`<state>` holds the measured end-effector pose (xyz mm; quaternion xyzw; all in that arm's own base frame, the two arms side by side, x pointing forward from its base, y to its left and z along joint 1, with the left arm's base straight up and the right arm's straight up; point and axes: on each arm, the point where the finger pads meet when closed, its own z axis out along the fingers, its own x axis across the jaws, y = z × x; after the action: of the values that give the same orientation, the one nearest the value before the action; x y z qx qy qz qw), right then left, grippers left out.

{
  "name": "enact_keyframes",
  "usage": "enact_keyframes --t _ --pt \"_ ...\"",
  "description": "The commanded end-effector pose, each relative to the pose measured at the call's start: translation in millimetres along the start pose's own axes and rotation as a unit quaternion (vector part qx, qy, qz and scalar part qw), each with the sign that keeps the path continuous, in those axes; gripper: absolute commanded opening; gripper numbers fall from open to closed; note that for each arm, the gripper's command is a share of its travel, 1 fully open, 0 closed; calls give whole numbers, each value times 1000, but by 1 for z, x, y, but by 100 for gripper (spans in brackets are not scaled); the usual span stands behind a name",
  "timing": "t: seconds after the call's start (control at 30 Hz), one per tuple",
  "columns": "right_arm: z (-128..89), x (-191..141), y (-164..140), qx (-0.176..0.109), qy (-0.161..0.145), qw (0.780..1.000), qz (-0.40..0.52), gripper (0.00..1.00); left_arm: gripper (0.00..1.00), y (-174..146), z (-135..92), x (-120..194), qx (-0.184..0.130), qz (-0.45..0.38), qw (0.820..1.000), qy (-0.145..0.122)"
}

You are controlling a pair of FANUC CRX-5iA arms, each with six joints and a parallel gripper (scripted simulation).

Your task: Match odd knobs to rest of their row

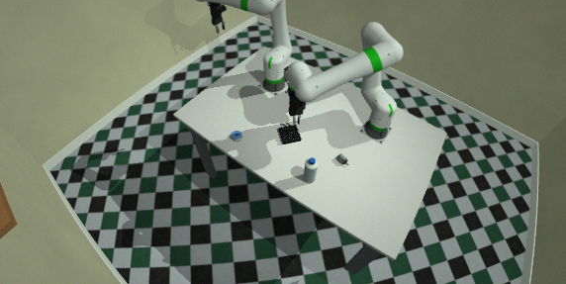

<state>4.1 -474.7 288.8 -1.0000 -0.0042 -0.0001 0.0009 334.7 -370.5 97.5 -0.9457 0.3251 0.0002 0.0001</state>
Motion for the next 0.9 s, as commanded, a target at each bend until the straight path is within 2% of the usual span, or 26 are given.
enact_keyframes --t 0.0,0.87 --pt "-1 0 0 -1 0 1000 0 100 46 0 3 1 0 0 1000 1" --pt "-1 0 0 -1 0 1000 0 100 46 0 30 1 0 0 1000 1"
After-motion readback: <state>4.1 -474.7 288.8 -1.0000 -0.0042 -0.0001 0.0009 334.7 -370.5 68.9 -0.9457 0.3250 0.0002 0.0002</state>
